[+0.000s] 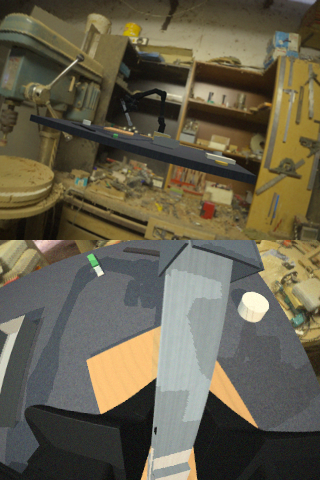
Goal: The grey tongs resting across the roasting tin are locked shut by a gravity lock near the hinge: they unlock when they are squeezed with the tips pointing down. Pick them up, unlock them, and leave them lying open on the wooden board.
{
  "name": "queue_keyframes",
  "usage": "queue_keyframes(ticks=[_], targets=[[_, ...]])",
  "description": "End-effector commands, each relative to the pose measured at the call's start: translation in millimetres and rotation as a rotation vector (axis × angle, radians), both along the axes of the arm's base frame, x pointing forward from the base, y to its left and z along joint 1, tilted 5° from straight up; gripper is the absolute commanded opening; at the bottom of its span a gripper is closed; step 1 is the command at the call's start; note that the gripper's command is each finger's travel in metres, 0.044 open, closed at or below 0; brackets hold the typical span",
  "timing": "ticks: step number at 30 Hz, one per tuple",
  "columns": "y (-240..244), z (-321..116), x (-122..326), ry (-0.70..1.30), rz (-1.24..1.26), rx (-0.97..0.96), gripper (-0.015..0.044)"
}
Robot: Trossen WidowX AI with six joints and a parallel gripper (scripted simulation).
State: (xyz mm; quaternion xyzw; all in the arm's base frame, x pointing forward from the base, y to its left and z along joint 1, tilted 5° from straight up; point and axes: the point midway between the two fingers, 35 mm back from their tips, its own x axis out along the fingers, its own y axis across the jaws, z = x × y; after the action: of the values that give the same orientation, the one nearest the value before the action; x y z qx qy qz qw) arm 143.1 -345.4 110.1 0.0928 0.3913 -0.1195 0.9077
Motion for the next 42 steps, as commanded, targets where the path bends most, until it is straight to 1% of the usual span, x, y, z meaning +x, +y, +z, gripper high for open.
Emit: queue_keyframes(ticks=[1, 12, 22, 34, 42], targets=[[-1, -11, 4, 0.115, -0.004, 0.05, -0.015], [1, -32, 8, 0.457, 0.017, 0.13, -0.015], [4, -37, 7, 0.776, 0.056, 0.139, -0.015], [4, -38, 7, 0.798, 0.059, 0.137, -0.015], [3, -49, 7, 0.798, 0.059, 0.137, -0.015]])
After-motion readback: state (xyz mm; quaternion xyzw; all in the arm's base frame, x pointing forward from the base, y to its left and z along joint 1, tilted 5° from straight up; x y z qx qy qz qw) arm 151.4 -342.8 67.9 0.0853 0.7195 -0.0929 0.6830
